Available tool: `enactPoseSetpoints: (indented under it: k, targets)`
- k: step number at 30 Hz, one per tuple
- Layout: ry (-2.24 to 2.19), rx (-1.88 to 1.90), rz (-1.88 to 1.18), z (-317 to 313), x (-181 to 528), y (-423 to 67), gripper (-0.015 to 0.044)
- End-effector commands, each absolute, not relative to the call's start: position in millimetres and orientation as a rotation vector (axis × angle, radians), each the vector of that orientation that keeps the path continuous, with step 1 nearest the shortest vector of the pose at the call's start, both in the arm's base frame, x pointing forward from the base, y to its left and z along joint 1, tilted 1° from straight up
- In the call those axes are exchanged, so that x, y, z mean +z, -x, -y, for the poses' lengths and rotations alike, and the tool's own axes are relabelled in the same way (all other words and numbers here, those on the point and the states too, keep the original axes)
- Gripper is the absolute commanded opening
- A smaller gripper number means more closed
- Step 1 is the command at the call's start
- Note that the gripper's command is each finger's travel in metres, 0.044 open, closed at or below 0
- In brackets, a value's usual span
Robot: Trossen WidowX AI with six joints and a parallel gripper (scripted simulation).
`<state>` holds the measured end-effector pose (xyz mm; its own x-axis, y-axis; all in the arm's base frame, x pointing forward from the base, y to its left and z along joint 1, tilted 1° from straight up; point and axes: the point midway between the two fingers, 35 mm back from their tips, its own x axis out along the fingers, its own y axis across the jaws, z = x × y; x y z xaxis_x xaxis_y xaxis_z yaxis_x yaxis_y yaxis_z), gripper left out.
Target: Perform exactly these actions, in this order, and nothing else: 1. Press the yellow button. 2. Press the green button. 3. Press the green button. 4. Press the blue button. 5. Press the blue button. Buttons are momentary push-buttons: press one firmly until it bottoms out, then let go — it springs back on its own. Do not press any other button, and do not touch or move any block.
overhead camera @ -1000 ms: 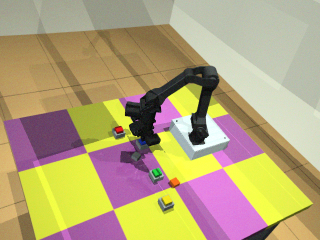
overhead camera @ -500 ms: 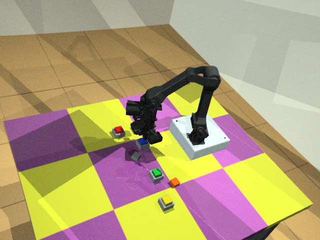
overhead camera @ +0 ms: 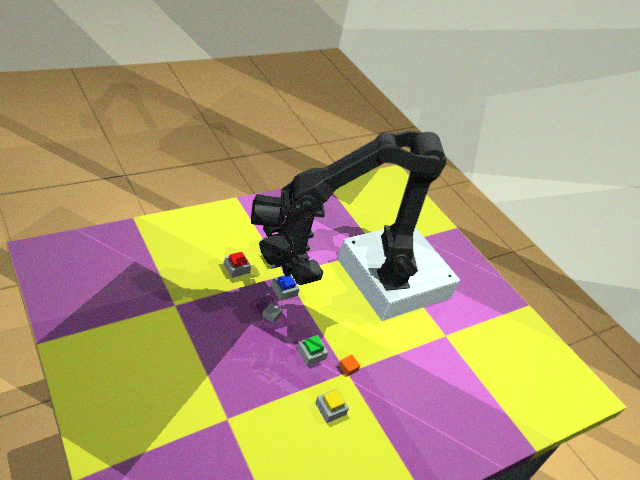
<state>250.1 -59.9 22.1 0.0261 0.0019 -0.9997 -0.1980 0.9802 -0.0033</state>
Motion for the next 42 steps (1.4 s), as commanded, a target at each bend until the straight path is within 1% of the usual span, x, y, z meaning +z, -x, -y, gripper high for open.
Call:
enactPoseSetpoints:
  k: [1,12,38,42]
  targets:
    - [0.157,0.165,-1.554,59,12,-247,0.0020]
    - [0.156,0.165,-1.554,59,-4,-247,0.0020]
    - [0.156,0.165,-1.554,59,-4,-247,0.0020]
    - [0.157,0.164,-1.553,59,27,-247,0.0020]
